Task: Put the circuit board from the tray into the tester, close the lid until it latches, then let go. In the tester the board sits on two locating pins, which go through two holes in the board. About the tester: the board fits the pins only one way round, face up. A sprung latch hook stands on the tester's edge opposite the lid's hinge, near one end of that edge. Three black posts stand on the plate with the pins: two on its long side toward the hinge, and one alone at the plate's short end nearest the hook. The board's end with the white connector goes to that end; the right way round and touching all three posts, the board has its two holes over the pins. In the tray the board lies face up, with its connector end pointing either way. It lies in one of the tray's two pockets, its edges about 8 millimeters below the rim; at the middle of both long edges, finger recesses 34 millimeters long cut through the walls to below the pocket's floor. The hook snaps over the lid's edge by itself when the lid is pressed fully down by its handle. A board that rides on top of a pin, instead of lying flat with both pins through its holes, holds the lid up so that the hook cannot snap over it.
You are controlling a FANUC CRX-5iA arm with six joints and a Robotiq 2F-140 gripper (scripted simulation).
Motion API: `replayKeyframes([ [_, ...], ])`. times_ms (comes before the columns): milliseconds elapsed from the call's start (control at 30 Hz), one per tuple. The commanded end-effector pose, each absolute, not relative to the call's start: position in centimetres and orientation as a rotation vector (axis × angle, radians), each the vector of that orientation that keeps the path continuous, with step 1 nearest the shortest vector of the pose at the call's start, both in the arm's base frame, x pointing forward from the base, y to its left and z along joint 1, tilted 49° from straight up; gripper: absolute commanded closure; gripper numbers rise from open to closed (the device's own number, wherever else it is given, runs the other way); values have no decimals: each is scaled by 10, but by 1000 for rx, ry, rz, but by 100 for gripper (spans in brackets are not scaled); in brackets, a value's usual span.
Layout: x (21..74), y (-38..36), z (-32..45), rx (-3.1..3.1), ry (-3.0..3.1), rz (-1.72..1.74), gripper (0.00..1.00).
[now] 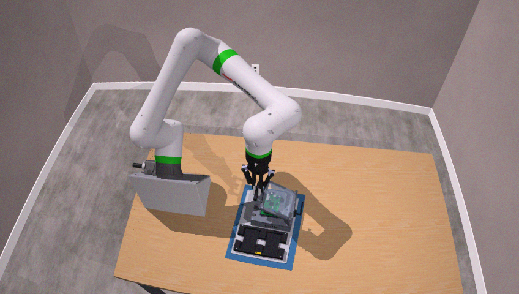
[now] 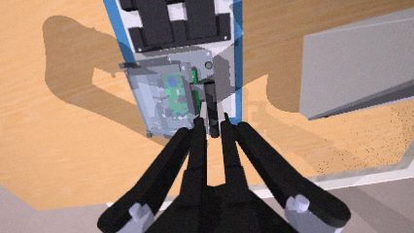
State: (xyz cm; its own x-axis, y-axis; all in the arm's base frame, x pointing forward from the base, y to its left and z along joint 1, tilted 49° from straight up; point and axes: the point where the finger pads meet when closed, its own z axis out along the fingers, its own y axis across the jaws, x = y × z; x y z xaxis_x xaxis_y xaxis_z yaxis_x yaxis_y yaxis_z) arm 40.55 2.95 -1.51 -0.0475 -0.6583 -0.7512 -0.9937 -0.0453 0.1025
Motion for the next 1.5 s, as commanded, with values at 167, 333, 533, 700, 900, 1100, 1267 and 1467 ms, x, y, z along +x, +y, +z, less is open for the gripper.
replayKeyframes([
  [167,400,38,-22,-1746,1749,902,100],
  [333,395,44,-27,-1746,1749,902,100],
  [533,391,52,-34,-1746,1749,902,100],
  [700,389,55,-37,-1746,1749,902,100],
  [900,386,63,-43,-1746,1749,902,100],
  [1100,384,69,-49,-1746,1749,902,100],
  [1267,383,72,-51,-1746,1749,902,100],
  [1467,382,77,-55,-1746,1749,902,100],
])
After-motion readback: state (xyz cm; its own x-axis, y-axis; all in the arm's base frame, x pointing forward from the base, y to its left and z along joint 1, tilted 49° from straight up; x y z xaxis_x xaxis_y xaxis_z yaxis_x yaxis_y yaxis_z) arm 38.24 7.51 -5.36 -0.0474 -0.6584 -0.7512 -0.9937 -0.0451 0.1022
